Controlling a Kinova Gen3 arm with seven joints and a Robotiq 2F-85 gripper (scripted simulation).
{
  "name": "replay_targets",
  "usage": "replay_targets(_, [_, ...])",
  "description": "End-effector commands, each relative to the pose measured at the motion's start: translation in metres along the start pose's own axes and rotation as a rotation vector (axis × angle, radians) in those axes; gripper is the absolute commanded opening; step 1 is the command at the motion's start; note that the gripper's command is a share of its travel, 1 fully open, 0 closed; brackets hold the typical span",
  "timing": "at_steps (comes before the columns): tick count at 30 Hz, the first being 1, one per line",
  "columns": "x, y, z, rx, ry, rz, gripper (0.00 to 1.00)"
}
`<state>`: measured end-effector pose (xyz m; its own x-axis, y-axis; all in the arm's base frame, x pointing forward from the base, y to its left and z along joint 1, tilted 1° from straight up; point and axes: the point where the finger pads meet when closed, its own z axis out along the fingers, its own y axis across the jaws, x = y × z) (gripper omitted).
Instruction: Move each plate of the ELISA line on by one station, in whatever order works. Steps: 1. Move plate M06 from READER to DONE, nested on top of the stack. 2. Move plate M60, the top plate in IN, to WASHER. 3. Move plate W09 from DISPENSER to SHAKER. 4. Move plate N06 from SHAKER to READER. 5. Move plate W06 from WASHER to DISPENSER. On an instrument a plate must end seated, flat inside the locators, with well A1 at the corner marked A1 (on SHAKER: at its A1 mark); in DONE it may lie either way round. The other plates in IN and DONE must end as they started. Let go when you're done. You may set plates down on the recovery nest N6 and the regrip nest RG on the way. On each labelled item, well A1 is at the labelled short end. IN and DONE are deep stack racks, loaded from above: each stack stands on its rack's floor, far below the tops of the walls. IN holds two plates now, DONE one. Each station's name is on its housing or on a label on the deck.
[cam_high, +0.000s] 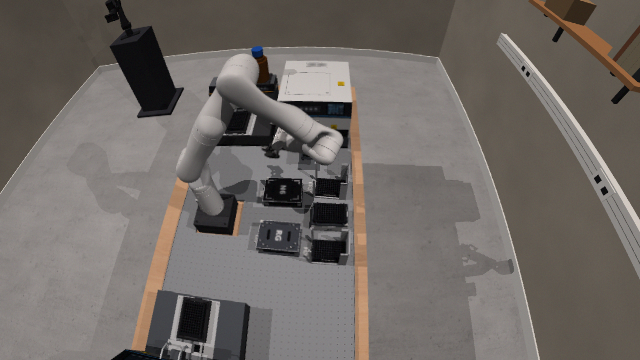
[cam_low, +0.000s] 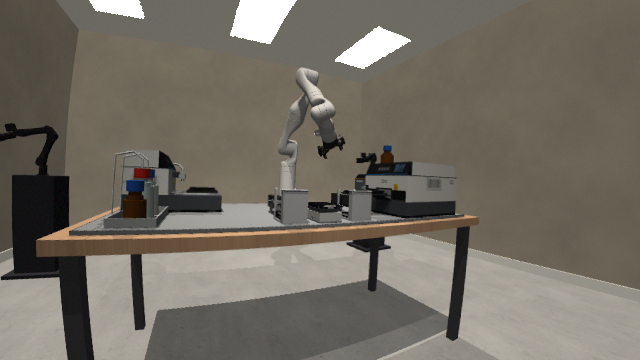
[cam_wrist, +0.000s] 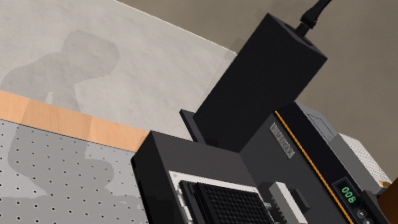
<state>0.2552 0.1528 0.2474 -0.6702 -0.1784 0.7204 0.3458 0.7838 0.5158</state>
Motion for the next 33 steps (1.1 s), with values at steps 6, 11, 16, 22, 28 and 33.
replay_targets(6, [0.000, 0.000, 0.000, 0.000, -0.001, -0.001, 1.00])
replay_targets(11, [0.000, 0.000, 0.000, 0.000, -0.001, -0.001, 1.00])
replay_targets(16, [0.000, 0.000, 0.000, 0.000, -0.001, -0.001, 1.00])
replay_targets(22, [-0.003, -0.008, -0.005, 0.034, -0.036, -0.013, 1.00])
replay_targets(28, [-0.007, -0.017, -0.009, 0.074, -0.078, -0.028, 1.00])
replay_targets(33, [-0.010, -0.023, -0.012, 0.101, -0.106, -0.038, 1.00])
